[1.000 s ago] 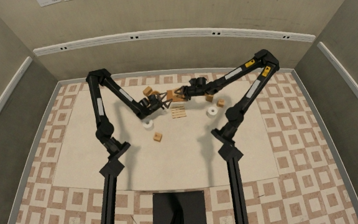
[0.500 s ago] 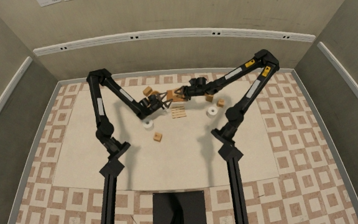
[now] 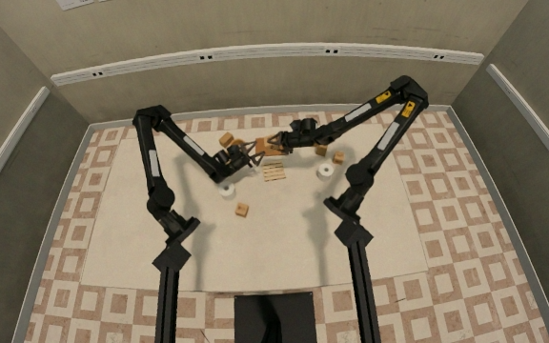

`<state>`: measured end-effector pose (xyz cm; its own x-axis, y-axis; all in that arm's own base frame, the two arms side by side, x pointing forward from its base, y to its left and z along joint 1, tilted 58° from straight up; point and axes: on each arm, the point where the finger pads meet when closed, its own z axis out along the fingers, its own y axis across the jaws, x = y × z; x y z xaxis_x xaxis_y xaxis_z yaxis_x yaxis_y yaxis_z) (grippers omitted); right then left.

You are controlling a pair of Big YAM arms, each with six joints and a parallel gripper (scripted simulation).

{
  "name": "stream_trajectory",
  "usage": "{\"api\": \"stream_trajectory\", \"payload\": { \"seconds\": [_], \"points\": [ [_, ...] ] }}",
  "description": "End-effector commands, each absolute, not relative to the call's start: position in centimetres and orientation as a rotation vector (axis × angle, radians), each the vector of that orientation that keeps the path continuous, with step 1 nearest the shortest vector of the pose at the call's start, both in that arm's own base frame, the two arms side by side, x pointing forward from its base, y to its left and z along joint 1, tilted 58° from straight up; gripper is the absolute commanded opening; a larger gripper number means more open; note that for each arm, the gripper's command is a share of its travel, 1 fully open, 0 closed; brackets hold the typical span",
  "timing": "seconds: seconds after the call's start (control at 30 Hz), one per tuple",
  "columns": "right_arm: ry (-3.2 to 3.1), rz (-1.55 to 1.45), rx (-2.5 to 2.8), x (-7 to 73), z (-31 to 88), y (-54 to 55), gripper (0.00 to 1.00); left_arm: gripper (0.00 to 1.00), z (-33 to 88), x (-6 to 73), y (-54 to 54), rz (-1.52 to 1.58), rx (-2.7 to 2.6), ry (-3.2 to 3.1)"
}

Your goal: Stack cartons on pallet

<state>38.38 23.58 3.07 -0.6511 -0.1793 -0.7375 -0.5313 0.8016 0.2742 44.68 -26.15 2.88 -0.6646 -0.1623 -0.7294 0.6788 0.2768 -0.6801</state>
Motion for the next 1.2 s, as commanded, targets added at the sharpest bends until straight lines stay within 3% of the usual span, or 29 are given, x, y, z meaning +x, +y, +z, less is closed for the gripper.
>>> {"api": "stream_trajectory", "payload": {
  "seconds": [0.0, 0.57, 1.17],
  "points": [
    [2.252, 0.625, -0.519, 38.4, 3.2, 23.8, 0.50, 1.00, 3.2, 44.5, -26.3, -1.482, 0.469, 1.813],
    [2.257, 0.615, -0.510, 38.7, 3.1, 23.3, 0.50, 1.00, 3.2, 45.0, -25.5, -1.464, 0.457, 1.809],
    [2.262, 0.581, -0.561, 43.7, 5.2, 12.1, 0.50, 1.00, 21.4, 56.7, -5.4, -0.610, 0.464, 1.573]
  ]
}}
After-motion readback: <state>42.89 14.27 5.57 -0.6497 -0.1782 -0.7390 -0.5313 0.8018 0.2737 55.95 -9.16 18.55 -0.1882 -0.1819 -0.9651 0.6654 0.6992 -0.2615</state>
